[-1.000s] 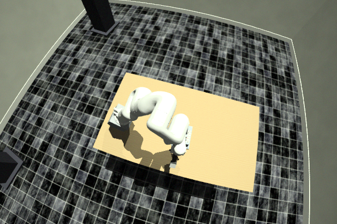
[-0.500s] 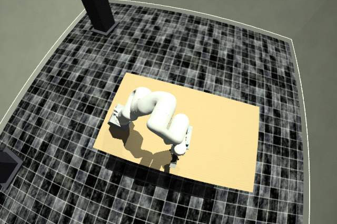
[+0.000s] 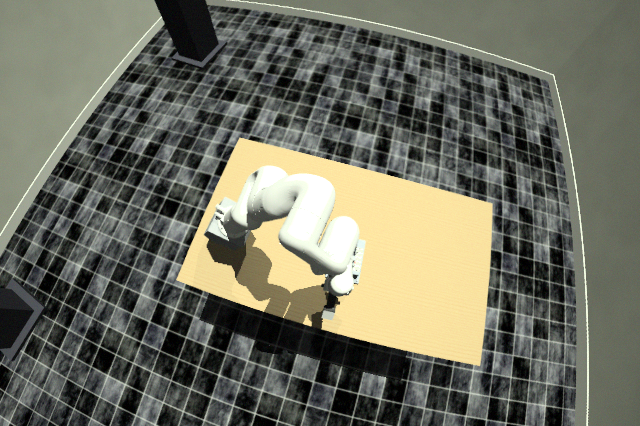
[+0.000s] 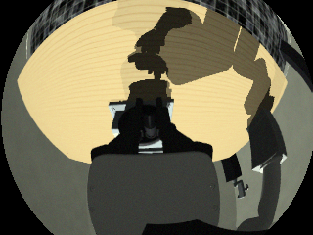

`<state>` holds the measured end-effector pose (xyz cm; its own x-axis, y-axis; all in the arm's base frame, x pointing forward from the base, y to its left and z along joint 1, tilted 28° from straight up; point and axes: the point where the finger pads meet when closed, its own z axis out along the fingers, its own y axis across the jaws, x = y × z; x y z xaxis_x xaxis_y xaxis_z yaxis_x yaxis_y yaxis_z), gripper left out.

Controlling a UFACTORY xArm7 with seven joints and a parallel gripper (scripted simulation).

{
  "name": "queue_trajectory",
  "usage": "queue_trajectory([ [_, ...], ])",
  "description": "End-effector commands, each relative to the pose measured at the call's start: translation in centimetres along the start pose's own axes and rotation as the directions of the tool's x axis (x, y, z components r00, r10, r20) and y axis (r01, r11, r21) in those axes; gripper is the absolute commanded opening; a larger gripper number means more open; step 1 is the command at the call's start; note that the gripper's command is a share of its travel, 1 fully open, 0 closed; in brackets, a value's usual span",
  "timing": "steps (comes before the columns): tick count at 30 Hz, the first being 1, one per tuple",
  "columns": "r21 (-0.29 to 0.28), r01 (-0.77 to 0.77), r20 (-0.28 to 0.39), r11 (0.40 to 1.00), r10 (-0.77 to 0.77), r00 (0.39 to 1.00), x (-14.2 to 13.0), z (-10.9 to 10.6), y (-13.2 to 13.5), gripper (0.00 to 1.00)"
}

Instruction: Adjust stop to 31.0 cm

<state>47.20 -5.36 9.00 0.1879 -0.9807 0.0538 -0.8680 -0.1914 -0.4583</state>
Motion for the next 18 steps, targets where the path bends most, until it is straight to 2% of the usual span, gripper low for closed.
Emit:
queue_trajectory([
  [1, 0.001, -0.001, -0.001, 1.000, 0.001, 1.000, 0.04, -0.02, 0.01, 0.06],
  [18, 0.001, -0.001, 0.000, 1.000, 0.001, 1.000, 0.04, 0.09, 0.19, 0.06],
])
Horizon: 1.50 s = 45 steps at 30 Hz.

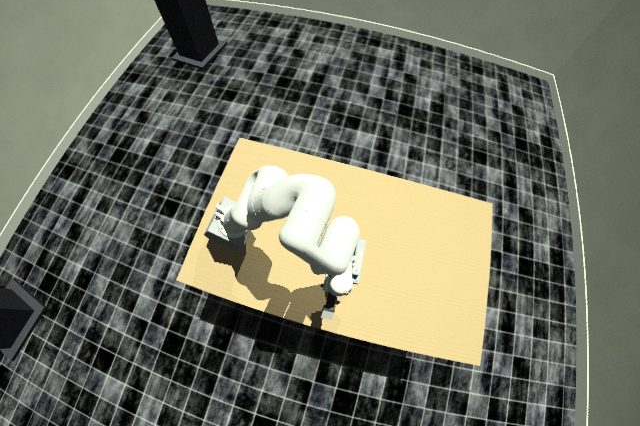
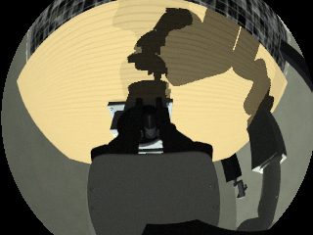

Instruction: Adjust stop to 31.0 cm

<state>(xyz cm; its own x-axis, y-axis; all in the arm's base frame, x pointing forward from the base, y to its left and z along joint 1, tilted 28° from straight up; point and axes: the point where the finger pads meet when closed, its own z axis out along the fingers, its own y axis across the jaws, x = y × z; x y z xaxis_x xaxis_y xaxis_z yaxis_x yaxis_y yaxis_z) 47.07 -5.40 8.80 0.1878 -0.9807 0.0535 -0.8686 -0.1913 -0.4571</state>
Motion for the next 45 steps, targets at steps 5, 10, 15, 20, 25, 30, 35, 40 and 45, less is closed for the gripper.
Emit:
queue_trajectory([
  [5, 0.002, 0.000, -0.001, 1.000, 0.000, 1.000, 0.0, 0.0, 0.1, 0.06],
  [10, 0.002, 0.000, -0.001, 1.000, 0.000, 1.000, 0.0, 0.1, 0.1, 0.06],
  [15, 0.002, 0.000, -0.001, 1.000, 0.000, 1.000, 0.0, 0.2, 0.3, 0.06],
  [20, 0.002, 0.000, -0.001, 1.000, 0.000, 1.000, 0.0, 0.4, 0.5, 0.06],
  [25, 0.002, 0.000, -0.001, 1.000, 0.000, 1.000, 0.0, 0.6, 0.7, 0.06],
  [30, 0.002, 0.000, -0.001, 1.000, 0.000, 1.000, 0.0, 0.8, 0.9, 0.06],
  [35, 0.002, 0.000, -0.001, 1.000, 0.000, 1.000, 0.0, 1.2, 1.1, 0.06],
  [40, 0.002, 0.000, -0.001, 1.000, 0.000, 1.000, 0.0, 1.6, 1.2, 0.06],
  [45, 0.002, 0.000, -0.001, 1.000, 0.000, 1.000, 0.0, 1.8, 1.3, 0.06],
])
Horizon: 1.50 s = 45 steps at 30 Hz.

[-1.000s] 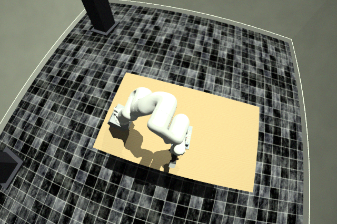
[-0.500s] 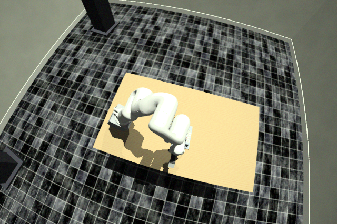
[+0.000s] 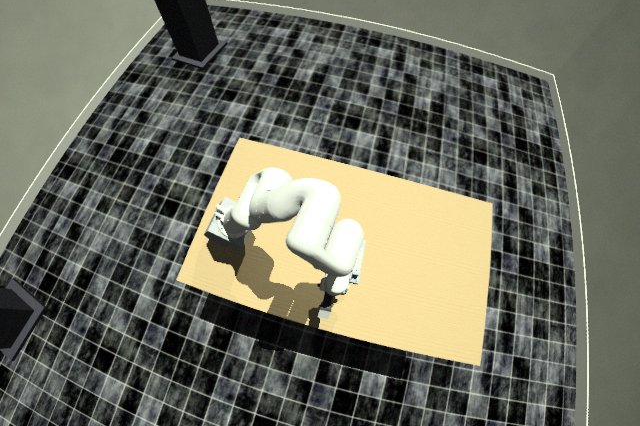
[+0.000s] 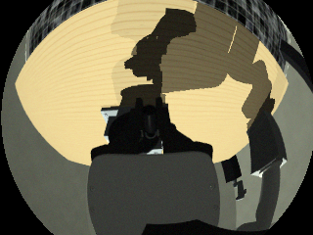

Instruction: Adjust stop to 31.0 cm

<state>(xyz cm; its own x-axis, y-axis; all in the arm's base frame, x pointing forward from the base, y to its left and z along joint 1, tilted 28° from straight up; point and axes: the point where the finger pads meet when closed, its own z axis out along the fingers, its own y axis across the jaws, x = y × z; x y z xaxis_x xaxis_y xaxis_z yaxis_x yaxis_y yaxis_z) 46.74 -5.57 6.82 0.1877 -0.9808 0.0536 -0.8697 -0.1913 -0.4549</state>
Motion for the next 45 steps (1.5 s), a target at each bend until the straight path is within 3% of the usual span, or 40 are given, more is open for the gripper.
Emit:
queue_trajectory([
  [1, 0.005, 0.000, -0.001, 1.000, 0.000, 1.000, 0.0, 0.3, 0.1, 0.06],
  [17, 0.005, 0.000, -0.001, 1.000, 0.000, 1.000, 0.0, 2.1, -0.3, 0.06],
  [28, 0.005, 0.000, -0.001, 1.000, 0.000, 1.000, 0.1, 3.5, -2.2, 0.06],
  [45, 0.005, 0.000, -0.001, 1.000, 0.000, 1.000, 0.1, 2.5, -4.9, 0.06],
])
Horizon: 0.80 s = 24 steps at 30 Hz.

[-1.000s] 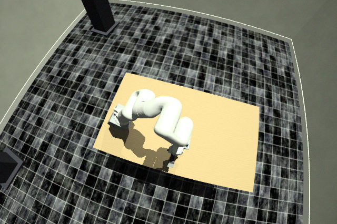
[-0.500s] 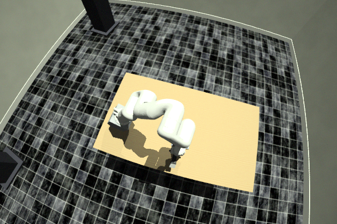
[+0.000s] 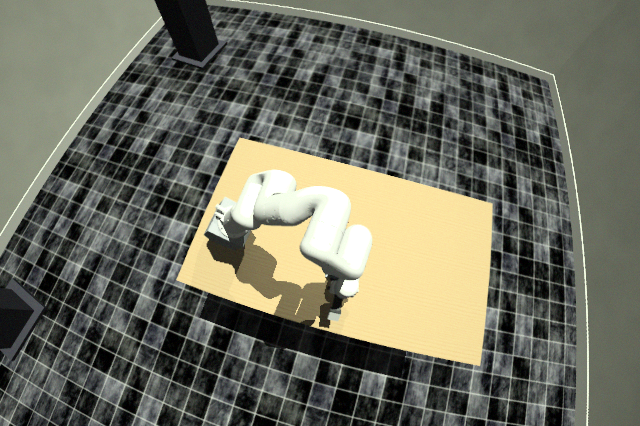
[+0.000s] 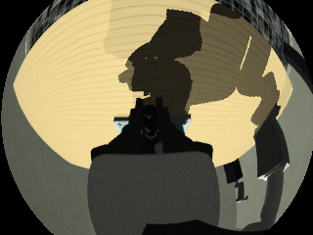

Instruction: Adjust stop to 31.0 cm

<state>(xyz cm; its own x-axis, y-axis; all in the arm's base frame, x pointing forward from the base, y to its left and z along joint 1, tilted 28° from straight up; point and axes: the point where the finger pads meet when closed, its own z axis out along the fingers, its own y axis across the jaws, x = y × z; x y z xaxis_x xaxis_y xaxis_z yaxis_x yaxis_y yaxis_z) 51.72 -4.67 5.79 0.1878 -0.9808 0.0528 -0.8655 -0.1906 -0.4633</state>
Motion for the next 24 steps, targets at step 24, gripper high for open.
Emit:
queue_trajectory([
  [24, -0.005, 0.000, -0.001, 1.000, 0.000, 1.000, 0.0, -4.3, -0.8, 0.06],
])
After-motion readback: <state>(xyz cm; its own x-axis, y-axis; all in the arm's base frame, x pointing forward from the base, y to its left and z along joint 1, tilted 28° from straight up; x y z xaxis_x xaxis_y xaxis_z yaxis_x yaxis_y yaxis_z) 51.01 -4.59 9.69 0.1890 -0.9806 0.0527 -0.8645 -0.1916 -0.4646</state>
